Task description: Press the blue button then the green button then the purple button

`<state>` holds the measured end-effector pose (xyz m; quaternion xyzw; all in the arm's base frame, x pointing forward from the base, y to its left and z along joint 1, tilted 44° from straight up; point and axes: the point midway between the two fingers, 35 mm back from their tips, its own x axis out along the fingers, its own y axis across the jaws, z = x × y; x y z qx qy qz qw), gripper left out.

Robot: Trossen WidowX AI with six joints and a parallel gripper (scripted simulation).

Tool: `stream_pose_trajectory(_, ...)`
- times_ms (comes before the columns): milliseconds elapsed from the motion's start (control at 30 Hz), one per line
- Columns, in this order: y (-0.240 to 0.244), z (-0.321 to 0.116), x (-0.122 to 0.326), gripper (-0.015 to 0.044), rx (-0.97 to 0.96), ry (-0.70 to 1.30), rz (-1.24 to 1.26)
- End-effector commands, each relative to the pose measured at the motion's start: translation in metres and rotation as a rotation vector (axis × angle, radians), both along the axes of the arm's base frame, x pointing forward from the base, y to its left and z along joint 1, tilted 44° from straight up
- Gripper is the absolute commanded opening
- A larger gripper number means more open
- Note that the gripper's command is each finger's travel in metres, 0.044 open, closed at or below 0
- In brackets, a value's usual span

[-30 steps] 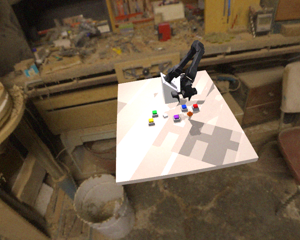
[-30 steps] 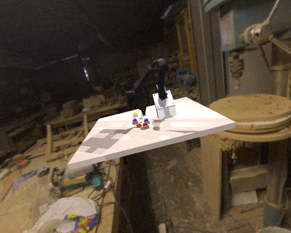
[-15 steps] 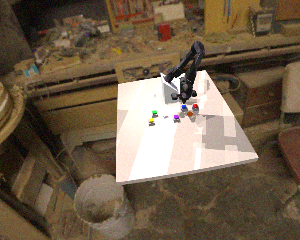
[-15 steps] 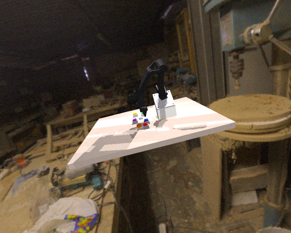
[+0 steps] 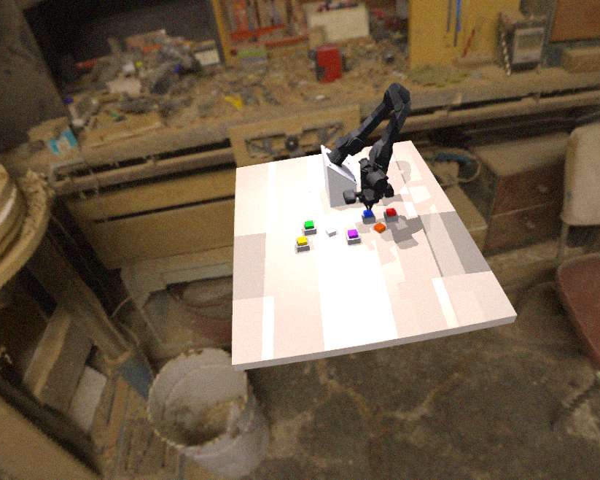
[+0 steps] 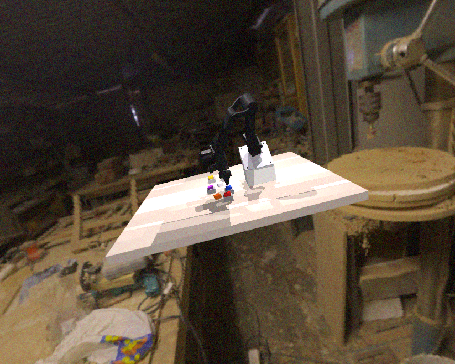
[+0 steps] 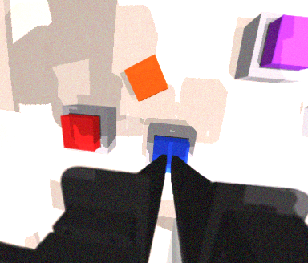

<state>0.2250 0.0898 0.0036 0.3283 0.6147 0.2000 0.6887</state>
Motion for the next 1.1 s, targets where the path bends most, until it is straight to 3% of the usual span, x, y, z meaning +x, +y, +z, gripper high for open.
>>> stream_pose_trajectory(0, 0.004, -0.006, -0.001, 0.0020, -0.002, 0.011, -0.003)
stream_pose_trajectory(833, 0.012, -0.014, 0.000, 0.0020, 0.000, 0.011, -0.003)
stream_pose_trajectory(1067, -0.012, 0.011, -0.005, 0.0020, -0.001, 0.010, -0.003)
